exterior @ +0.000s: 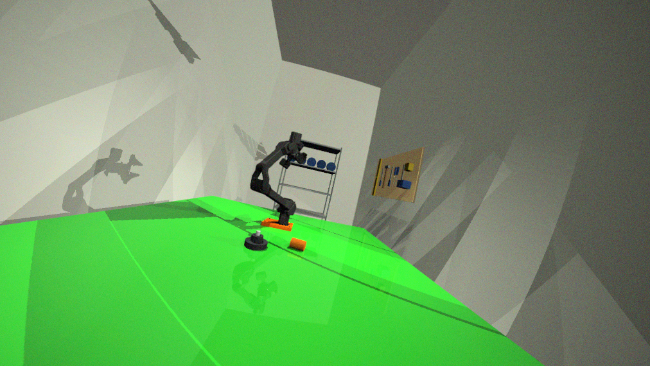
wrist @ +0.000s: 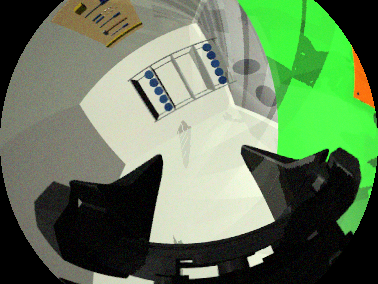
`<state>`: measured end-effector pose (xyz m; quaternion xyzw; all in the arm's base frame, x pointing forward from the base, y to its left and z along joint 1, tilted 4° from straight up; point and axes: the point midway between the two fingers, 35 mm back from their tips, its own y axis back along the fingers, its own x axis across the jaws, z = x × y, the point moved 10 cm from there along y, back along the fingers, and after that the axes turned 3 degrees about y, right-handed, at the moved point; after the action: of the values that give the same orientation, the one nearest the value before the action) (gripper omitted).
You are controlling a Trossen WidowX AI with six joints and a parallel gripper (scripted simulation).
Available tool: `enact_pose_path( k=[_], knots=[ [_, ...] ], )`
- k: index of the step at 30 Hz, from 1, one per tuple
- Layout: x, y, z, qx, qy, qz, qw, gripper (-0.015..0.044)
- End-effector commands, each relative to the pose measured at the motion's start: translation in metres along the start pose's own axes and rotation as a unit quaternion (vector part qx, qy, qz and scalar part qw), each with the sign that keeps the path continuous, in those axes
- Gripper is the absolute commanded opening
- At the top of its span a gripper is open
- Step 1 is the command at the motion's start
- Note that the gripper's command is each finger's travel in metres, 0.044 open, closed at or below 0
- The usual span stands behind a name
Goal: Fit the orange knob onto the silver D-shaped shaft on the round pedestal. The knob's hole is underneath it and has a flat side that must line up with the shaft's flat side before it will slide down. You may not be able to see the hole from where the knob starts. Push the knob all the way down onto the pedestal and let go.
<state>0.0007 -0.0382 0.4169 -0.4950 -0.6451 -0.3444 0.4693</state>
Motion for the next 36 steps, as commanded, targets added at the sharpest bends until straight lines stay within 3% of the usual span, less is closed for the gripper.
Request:
enact_pose_path(
  k=[1,11,17,26,36],
  knots=[
    [0.000,-0.001,0.001,-0.003,-0.001,0.000,1.000,0.0426],
    [0.025,-0.044,0.071,-0.248,-0.091,-0.005,0.965,0.0440],
    [0.039,-0.042,0.149,-0.449,-0.216,-0.003,0.867,0.0440],
    [0.033,0.029,0.245,-0.650,-0.382,0.032,0.656,0.0440],
    [-0.011,0.154,0.290,-0.745,-0.536,0.079,0.389,0.0440]
  ],
)
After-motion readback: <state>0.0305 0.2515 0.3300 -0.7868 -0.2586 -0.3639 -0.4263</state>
